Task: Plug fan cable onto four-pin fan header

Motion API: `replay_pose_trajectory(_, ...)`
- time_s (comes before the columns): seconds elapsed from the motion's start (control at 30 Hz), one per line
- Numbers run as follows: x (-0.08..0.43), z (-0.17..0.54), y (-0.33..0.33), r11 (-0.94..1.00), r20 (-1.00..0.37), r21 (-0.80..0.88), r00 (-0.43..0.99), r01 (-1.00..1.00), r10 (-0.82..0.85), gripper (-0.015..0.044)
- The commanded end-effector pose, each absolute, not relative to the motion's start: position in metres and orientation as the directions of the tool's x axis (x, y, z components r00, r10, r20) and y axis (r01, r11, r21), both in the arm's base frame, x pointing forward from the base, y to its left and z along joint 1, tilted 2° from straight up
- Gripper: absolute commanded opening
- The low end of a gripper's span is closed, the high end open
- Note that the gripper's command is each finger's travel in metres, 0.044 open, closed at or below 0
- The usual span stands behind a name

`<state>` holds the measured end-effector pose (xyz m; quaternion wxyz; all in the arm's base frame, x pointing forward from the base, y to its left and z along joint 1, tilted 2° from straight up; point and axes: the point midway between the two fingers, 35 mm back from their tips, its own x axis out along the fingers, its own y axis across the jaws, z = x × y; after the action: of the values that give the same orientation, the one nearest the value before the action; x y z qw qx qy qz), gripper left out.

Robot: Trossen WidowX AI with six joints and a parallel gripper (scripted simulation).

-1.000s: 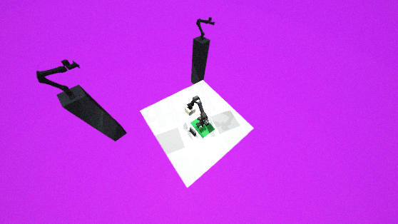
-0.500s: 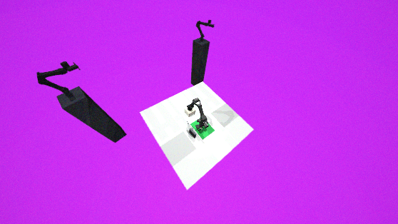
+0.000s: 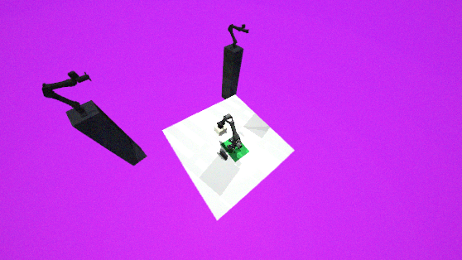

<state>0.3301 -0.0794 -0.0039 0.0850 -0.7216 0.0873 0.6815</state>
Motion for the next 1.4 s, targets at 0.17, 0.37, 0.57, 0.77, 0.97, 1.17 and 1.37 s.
replay_pose_trajectory(0.17, 0.331, -0.006, -0.079, -0.971, -0.998, -0.006, 0.058, -0.24, -0.009, 0.0)
replay_pose_trajectory(0.37, 0.331, -0.008, -0.079, -0.97, -0.998, -0.006, 0.058, -0.242, -0.009, 0.0)
replay_pose_trajectory(0.57, 0.331, -0.009, -0.079, -0.97, -0.998, -0.006, 0.058, -0.243, -0.009, 0.0)
replay_pose_trajectory(0.77, 0.331, -0.012, -0.079, -0.97, -0.998, -0.006, 0.058, -0.244, -0.009, 0.0)
replay_pose_trajectory(0.97, 0.331, -0.016, -0.079, -0.97, -0.998, -0.006, 0.058, -0.244, -0.009, 0.0)
replay_pose_trajectory(1.17, 0.331, -0.02, -0.079, -0.97, -0.998, -0.006, 0.058, -0.244, -0.009, 0.0)
replay_pose_trajectory(1.37, 0.331, -0.024, -0.079, -0.97, -0.998, -0.006, 0.058, -0.244, -0.009, 0.0)
